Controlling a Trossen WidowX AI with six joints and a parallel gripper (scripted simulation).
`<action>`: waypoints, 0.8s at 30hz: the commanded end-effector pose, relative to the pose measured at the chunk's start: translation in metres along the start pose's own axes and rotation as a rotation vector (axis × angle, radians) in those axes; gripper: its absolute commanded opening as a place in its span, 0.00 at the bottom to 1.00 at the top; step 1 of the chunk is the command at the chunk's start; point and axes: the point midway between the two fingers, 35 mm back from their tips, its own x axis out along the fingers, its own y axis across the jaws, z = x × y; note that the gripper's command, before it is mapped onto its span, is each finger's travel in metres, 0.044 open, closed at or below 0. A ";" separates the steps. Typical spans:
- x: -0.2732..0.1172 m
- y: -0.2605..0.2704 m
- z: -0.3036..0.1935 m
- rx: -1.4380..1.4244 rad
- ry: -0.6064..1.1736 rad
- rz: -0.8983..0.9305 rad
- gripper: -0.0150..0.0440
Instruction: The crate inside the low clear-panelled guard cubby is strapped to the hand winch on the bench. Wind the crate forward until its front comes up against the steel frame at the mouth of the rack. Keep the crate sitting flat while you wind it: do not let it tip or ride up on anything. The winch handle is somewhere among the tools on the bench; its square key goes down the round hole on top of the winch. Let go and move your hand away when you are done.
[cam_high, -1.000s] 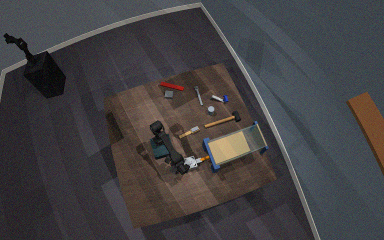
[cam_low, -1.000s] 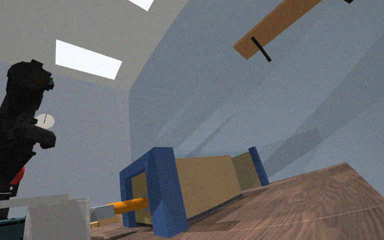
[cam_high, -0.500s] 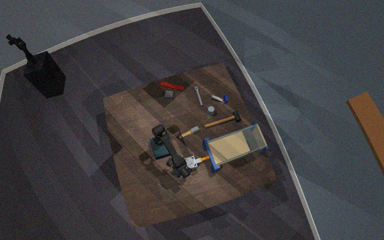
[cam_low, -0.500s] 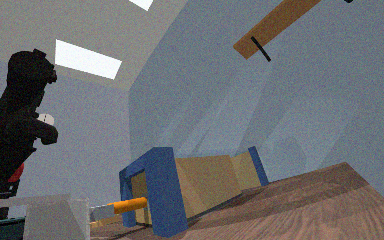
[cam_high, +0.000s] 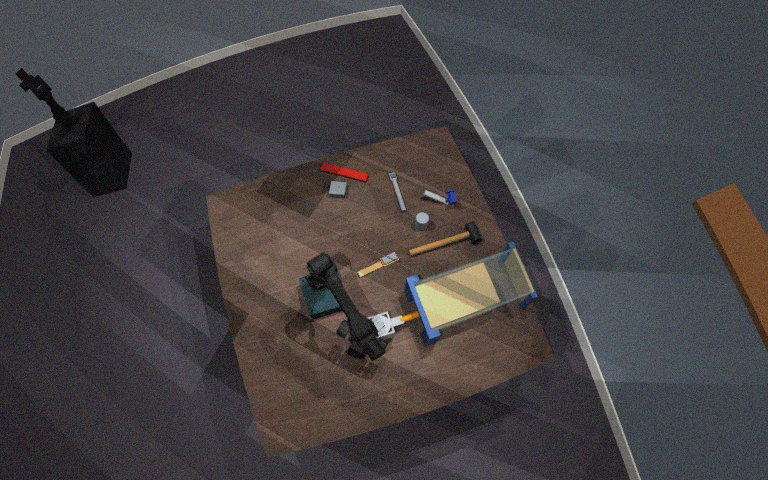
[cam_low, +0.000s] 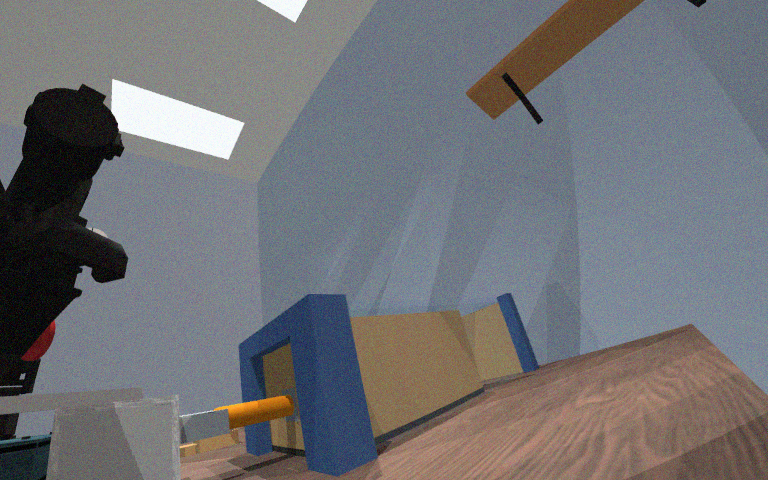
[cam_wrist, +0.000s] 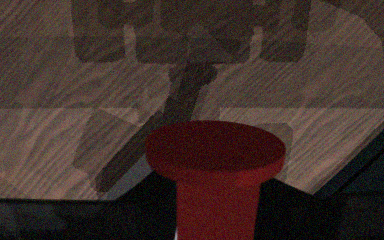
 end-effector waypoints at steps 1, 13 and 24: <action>-0.003 0.018 0.001 -0.004 -0.002 0.040 0.25; 0.000 0.006 0.001 0.001 -0.001 0.000 0.57; 0.000 0.006 0.001 0.001 -0.001 0.000 1.00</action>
